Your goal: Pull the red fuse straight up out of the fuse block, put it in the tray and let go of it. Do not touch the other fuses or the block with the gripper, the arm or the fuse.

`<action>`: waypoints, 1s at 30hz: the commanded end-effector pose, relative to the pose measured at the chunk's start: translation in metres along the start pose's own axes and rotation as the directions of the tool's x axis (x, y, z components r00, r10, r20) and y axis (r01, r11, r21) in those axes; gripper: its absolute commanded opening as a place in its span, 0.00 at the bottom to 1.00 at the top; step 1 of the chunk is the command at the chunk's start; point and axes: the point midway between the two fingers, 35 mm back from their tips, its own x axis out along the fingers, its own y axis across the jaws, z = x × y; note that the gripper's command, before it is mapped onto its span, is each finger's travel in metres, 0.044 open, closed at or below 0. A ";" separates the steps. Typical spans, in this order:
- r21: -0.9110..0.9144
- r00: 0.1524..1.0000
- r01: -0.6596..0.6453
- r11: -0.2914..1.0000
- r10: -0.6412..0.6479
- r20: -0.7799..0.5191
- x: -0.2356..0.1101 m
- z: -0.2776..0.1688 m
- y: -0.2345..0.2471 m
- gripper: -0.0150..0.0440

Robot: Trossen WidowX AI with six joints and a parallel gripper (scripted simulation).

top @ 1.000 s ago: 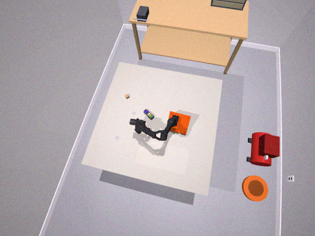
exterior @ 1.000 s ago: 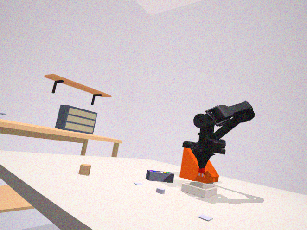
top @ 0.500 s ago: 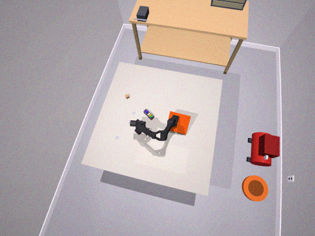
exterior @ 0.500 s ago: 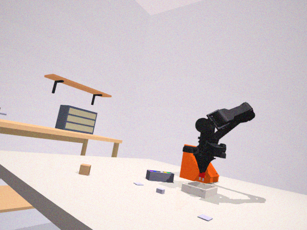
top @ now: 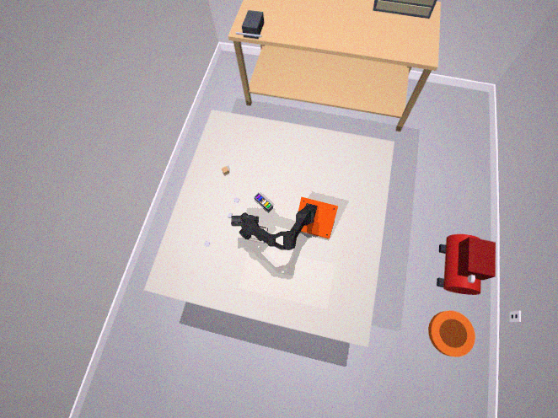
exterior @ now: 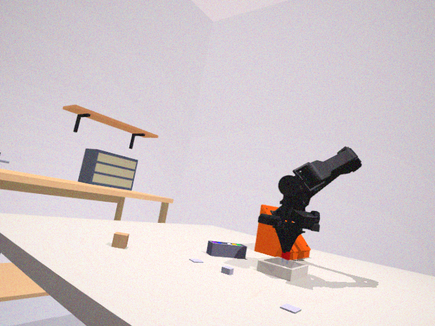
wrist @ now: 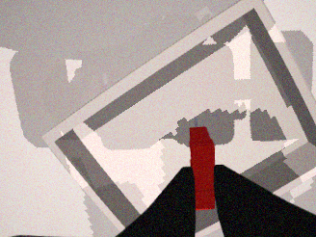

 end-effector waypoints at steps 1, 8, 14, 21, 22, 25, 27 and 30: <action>0.000 1.000 0.000 1.000 0.000 0.000 0.000 0.000 0.000 0.30; 0.000 1.000 0.000 1.000 0.000 0.000 0.000 0.000 0.000 0.61; 0.002 1.000 0.001 1.000 -0.001 -0.003 -0.012 0.000 -0.001 0.81; 0.006 1.000 0.001 1.000 -0.001 -0.008 -0.037 -0.001 0.000 0.81; 0.006 1.000 0.001 1.000 -0.001 -0.008 -0.037 -0.001 0.000 0.81; 0.006 1.000 0.001 1.000 -0.001 -0.008 -0.037 -0.001 0.000 0.81; 0.006 1.000 0.001 1.000 -0.001 -0.008 -0.037 -0.001 0.000 0.81; 0.012 1.000 0.003 1.000 -0.003 -0.012 -0.035 -0.002 0.000 0.81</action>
